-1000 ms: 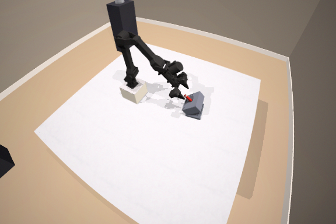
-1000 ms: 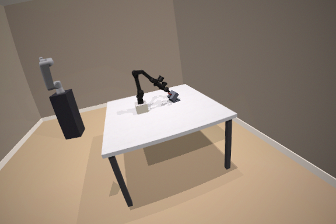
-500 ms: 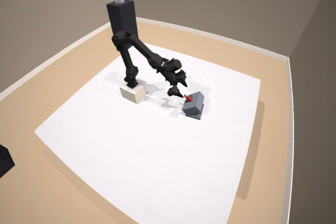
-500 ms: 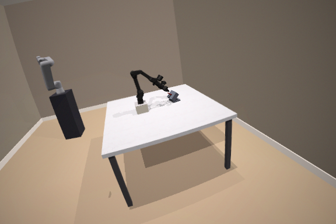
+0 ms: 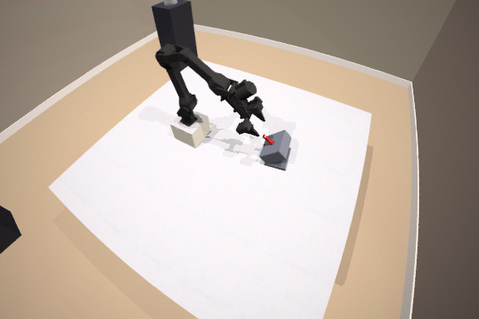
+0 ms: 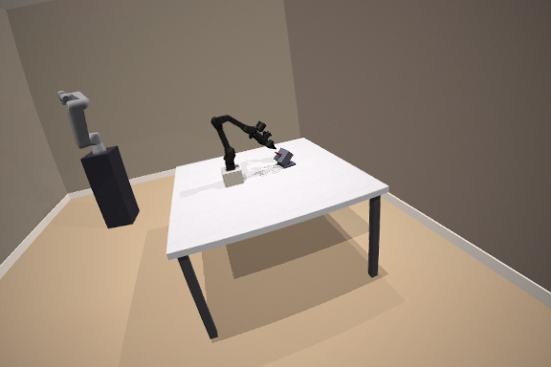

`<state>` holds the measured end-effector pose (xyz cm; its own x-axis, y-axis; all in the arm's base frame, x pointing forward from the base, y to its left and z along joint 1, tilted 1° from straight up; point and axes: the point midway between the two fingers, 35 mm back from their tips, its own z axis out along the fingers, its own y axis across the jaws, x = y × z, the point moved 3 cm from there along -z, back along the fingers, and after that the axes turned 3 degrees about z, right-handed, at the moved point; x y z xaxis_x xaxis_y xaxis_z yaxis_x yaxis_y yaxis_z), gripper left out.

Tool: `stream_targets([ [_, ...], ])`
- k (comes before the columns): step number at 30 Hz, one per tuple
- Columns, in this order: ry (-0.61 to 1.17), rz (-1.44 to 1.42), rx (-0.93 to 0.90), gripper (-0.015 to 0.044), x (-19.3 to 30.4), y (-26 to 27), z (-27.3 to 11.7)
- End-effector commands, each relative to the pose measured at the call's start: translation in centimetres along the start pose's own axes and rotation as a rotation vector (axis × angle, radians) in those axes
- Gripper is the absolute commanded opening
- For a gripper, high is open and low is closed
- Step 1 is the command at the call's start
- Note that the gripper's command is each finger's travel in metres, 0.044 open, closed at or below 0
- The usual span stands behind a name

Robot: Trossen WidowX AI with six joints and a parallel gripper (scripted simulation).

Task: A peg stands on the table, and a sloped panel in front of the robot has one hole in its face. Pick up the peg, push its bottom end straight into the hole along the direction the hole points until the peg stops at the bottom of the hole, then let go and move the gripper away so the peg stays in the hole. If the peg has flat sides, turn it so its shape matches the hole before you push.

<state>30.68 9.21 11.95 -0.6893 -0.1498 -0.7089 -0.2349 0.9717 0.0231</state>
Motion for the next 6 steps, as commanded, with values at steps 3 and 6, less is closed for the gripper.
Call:
stream_targets([
  [3, -0.003, 0.003, 0.004, 0.0440, -0.02, -0.02, -0.80],
  [6, -0.003, 0.003, 0.004, 0.0440, -0.02, 0.00, -1.12],
])
